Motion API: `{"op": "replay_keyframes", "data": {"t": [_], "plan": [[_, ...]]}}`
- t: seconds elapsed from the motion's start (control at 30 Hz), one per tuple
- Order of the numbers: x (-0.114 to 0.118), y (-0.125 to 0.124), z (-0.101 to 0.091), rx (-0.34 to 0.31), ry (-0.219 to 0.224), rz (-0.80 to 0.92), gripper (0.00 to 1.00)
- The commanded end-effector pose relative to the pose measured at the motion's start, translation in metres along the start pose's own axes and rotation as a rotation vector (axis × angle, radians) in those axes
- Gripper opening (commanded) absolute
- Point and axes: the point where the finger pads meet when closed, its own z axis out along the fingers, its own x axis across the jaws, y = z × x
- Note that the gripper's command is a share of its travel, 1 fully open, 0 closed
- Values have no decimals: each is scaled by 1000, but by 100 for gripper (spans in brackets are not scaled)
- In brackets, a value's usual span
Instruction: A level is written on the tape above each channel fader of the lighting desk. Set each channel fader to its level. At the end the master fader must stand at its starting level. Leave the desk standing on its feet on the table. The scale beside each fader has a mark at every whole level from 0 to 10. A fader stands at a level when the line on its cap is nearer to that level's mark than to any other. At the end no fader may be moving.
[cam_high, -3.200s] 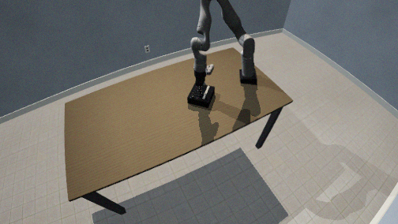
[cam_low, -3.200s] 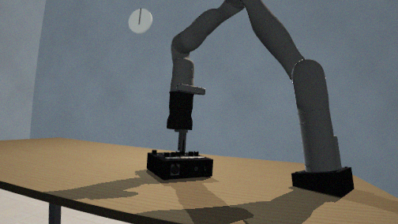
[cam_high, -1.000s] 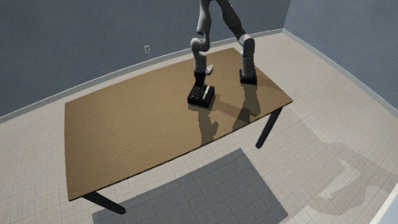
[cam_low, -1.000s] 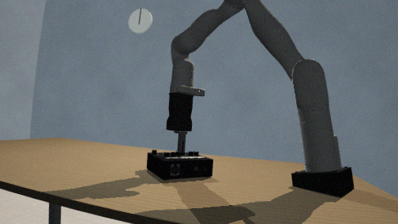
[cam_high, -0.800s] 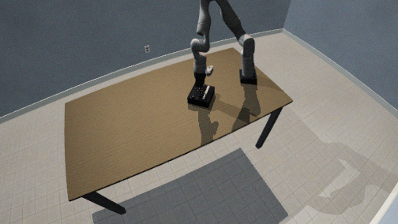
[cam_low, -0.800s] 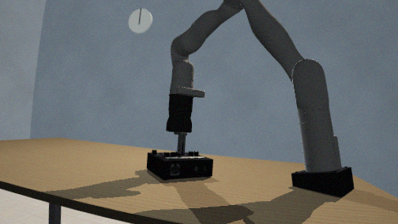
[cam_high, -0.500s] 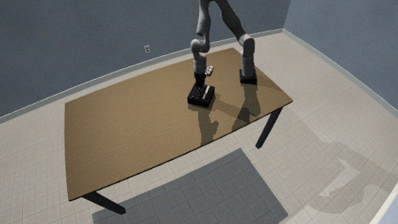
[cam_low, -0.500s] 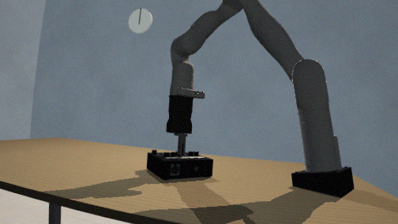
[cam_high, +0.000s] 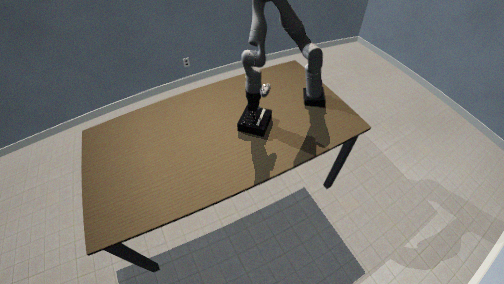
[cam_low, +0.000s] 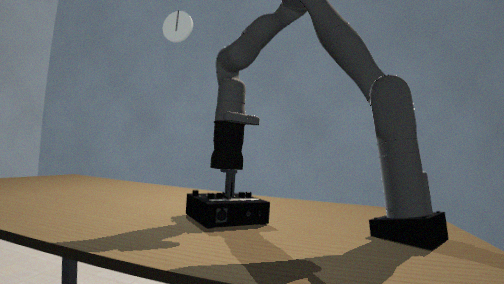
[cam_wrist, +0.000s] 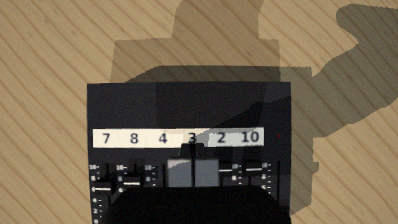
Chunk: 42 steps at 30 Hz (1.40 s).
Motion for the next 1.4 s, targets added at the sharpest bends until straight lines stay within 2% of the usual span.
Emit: {"op": "replay_keyframes", "data": {"t": [0.0, 1.37], "plan": [[0, 0, -1, -1, 1, 0, 0], [0, 16, -1, -1, 1, 0, 0]]}}
